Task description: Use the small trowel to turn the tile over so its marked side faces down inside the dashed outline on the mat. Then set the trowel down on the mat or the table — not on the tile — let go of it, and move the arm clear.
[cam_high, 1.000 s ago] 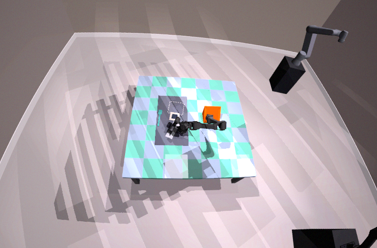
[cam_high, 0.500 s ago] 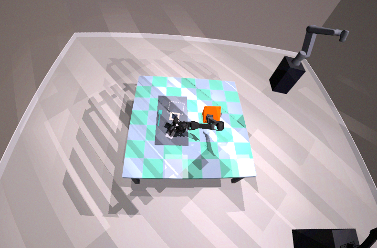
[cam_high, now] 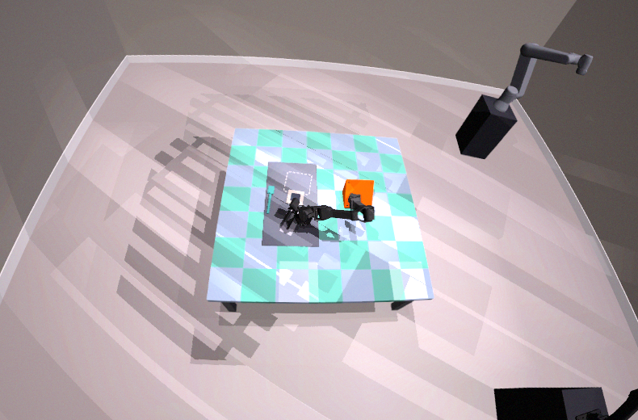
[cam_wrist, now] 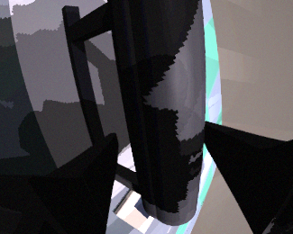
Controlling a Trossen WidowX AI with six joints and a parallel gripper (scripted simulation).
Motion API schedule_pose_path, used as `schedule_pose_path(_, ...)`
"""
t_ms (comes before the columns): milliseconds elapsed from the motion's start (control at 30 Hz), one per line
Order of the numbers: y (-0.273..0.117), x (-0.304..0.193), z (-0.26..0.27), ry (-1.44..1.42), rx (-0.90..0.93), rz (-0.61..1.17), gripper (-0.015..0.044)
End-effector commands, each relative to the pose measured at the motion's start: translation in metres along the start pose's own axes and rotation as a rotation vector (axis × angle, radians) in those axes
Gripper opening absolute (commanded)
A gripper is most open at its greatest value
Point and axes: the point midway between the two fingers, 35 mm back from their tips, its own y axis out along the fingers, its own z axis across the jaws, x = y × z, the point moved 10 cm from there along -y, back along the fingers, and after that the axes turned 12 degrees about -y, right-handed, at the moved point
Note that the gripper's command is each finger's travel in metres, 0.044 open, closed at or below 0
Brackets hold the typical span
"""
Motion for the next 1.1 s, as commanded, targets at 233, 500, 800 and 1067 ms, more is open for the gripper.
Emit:
schedule_pose_path(233,0.006,0.0,0.0,0.002,-0.003,0.003,0.0136)
schedule_pose_path(500,0.006,0.0,0.0,0.002,-0.003,0.003,0.0082)
schedule_pose_path(800,0.006,0.0,0.0,0.002,-0.003,0.003,0.0023)
schedule_pose_path(1067,-0.005,-0.003,-0.015,0.0,-0.002,0.005,0.0)
